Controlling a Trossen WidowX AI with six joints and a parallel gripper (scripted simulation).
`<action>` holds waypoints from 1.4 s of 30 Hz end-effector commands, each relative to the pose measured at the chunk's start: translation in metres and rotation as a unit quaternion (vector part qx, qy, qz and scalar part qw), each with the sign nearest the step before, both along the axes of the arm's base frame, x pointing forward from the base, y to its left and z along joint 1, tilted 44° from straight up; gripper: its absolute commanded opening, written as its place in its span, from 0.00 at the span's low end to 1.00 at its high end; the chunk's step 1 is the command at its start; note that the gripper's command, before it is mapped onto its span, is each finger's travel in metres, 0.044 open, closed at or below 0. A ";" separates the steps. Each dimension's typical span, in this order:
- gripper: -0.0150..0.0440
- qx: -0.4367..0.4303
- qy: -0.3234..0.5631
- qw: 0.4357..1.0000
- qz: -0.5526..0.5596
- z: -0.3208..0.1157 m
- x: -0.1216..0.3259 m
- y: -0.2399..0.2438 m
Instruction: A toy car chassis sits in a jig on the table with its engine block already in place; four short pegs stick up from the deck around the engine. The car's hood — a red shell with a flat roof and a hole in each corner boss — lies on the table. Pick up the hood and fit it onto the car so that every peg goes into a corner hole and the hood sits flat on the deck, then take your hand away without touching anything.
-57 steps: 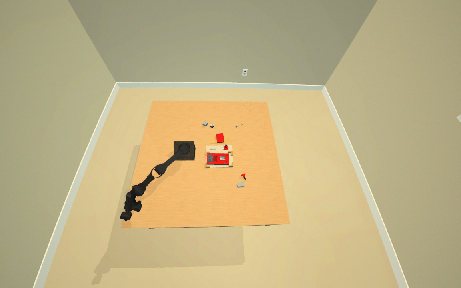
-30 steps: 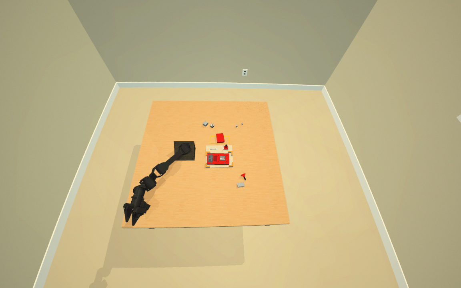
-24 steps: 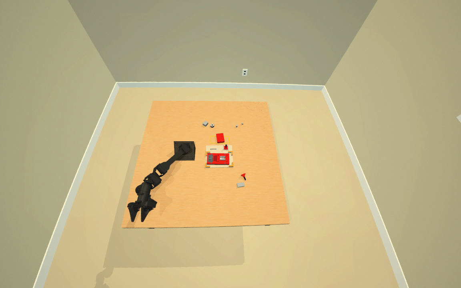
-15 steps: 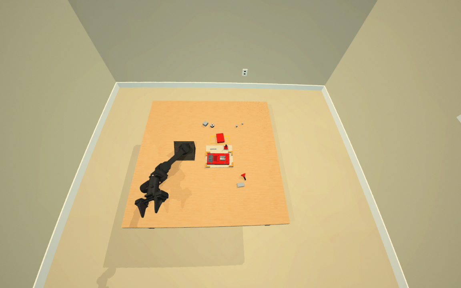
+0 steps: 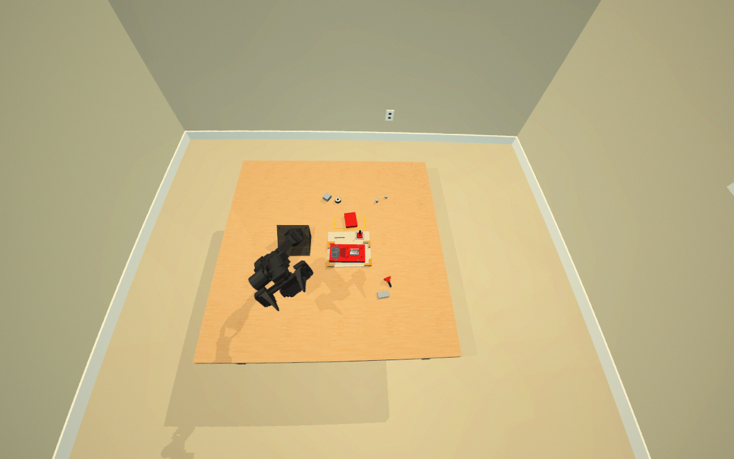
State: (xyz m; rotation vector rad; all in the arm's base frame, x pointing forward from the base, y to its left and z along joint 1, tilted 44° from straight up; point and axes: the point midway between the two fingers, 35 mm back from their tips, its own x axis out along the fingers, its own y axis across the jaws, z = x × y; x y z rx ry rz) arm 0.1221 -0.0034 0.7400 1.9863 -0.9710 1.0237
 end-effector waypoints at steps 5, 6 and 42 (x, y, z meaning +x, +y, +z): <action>1.00 -0.081 0.134 0.988 0.013 -0.040 0.106 0.067; 1.00 -0.089 0.147 0.985 0.015 -0.046 0.117 0.073; 1.00 -0.277 0.666 0.691 0.049 -0.446 0.360 0.211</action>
